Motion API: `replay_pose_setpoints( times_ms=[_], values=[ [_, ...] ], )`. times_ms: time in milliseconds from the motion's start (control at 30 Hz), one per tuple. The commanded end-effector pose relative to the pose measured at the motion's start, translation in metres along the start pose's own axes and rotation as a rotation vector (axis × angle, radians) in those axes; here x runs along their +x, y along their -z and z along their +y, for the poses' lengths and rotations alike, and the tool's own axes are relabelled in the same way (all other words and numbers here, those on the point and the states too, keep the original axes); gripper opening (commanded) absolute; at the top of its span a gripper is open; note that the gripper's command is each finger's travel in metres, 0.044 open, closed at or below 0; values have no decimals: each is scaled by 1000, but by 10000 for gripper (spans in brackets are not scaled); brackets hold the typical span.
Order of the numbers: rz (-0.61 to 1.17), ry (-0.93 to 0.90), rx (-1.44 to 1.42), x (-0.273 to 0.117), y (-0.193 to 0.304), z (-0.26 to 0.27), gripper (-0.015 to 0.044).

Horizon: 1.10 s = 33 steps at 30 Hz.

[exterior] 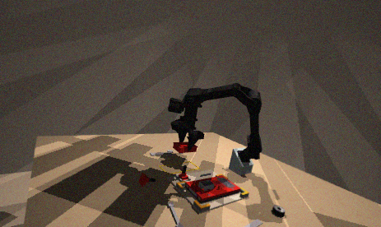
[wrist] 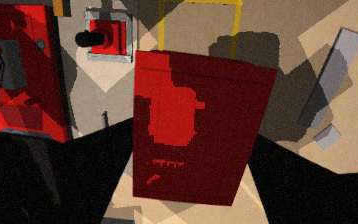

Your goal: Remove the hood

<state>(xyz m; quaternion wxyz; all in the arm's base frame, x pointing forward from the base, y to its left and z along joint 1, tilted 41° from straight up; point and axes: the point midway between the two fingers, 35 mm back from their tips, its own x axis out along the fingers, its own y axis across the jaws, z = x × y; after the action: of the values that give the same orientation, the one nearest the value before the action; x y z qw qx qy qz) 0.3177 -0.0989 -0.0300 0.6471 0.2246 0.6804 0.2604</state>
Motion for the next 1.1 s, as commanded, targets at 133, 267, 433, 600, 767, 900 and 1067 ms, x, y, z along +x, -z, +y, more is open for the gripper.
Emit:
replay_pose_setpoints(
  times_ms=[133,267,433,600,767,900,1067],
  values=[
    [-12,11,-20,-2,-3,-6,0],
    [-12,11,-20,1,-3,-6,0],
    [-12,11,-20,6,-4,-6,0],
    [-12,11,-20,10,-4,-6,0],
    [-12,11,-20,14,-4,-7,0],
    [-12,11,-20,18,-4,-7,0],
    [-13,11,-20,22,-5,-7,0]
  ],
)
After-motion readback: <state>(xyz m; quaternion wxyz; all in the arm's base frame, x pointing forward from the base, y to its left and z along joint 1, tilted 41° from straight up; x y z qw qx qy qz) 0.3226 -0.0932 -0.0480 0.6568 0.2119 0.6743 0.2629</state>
